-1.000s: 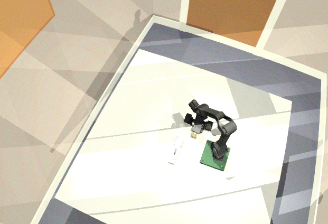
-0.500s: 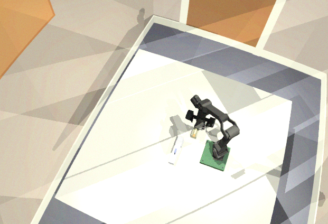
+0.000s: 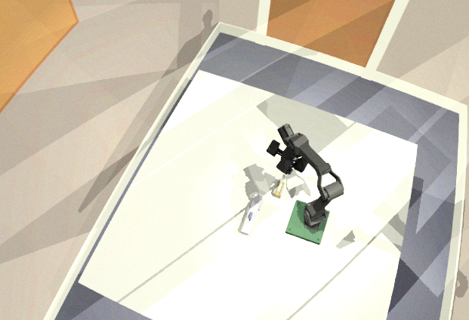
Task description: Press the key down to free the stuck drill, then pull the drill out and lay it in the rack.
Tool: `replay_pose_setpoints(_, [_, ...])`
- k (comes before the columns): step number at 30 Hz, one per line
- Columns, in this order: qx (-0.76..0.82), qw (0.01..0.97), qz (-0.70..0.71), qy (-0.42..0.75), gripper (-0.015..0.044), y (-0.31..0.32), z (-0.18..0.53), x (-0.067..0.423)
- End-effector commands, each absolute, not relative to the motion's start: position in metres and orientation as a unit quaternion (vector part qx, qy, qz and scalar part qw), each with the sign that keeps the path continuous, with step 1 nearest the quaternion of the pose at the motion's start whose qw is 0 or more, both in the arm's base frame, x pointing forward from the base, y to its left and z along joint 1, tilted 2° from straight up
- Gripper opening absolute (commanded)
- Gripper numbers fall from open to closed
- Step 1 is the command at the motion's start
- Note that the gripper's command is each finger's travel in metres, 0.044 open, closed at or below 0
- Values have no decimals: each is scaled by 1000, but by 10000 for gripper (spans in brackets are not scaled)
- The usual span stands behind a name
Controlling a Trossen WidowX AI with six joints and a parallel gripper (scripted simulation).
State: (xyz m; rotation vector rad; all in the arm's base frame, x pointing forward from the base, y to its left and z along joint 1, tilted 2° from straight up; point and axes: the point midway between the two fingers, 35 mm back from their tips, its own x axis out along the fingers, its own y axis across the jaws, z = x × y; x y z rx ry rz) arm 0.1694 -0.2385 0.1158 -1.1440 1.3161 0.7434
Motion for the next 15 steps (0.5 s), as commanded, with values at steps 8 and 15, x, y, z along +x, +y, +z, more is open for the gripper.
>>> replay_pose_setpoints(8, [-534,614,-7,581,440,-344,230,162])
replay_pose_setpoints(15, [-546,599,-211,547,440,-386,326,128])
